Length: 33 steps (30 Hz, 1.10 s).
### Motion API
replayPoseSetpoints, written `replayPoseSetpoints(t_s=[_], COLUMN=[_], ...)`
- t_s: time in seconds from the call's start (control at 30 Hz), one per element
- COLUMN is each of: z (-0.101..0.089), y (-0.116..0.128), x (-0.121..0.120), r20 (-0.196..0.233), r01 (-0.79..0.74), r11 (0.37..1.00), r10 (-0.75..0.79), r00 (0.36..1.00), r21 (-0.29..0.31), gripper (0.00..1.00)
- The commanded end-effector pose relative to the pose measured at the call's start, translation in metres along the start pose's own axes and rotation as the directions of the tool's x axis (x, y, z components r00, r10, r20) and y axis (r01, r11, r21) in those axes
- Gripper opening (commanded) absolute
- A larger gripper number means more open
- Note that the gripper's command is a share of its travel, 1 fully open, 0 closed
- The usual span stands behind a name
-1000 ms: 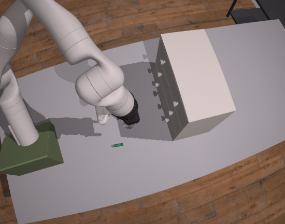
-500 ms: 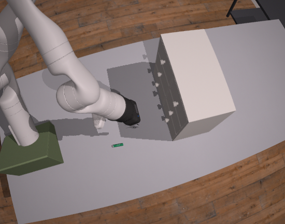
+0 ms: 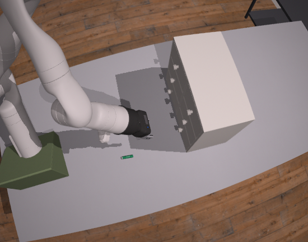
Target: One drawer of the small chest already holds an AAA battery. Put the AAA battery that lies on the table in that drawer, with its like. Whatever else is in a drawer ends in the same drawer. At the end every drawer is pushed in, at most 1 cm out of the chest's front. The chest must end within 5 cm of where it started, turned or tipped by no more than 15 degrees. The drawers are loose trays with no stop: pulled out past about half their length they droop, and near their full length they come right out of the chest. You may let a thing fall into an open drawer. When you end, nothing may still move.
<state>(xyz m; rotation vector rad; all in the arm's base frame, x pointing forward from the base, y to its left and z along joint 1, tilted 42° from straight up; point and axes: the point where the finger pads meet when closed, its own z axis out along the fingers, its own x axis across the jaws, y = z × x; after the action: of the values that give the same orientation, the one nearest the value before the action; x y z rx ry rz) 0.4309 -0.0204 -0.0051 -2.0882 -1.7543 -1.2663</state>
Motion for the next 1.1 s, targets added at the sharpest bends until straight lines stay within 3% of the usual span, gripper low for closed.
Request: replayPoseSetpoints(t_s=[0.0,0.5,1.07], z=[0.001,0.009,0.028], y=[-0.007,-0.008,-0.007], x=[-0.001,0.001,0.000], r20=[-0.002,-0.007,-0.005], r01=[-0.016,-0.017,-0.017], r11=[1.000,0.997,0.972], r10=[0.016,0.017,0.016], r00=[1.000,1.000,1.000], r21=[-0.012,-0.071,-0.236], gripper=[1.00,1.00,1.00])
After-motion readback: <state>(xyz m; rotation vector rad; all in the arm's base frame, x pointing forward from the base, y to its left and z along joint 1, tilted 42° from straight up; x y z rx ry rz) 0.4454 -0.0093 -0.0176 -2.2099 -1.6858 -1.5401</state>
